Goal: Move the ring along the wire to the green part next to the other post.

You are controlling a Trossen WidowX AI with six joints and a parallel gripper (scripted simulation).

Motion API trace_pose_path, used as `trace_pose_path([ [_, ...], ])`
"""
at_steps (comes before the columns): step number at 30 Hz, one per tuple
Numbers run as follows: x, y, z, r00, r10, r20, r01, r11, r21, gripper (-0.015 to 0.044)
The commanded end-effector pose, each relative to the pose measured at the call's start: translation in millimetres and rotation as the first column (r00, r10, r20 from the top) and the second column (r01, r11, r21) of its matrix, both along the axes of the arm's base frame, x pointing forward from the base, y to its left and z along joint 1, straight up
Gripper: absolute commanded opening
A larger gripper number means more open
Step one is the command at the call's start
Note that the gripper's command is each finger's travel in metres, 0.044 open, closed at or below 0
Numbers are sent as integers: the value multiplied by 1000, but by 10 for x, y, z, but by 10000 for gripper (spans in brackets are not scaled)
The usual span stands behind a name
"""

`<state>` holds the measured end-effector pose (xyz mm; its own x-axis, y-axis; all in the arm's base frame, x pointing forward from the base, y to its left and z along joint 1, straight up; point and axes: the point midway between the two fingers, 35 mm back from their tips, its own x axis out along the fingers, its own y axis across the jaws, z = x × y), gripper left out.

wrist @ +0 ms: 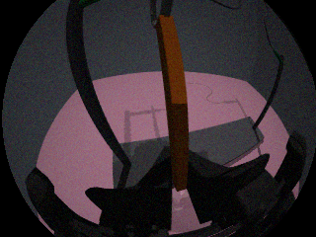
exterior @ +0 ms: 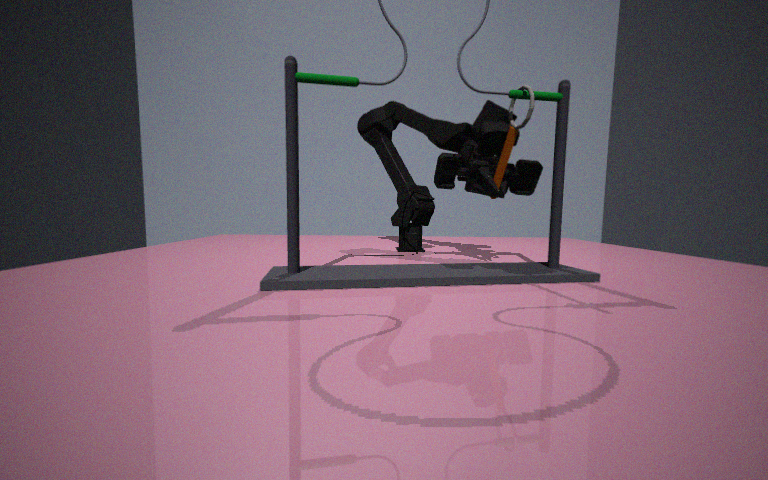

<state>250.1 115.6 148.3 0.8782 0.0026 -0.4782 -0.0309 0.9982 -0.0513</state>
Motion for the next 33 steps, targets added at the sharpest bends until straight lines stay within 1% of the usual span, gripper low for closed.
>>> trace_pose_path([
  [1,2,-4,-9,1000,-5,0,5,1000,0,-150],
  [9,2,-4,-9,1000,-5,0,5,1000,0,-150],
  [21,-12,3,2,1000,-1,-1,1,1000,0,160],
  [33,-317,19,154,1000,-5,-9,5,1000,1,160],
])
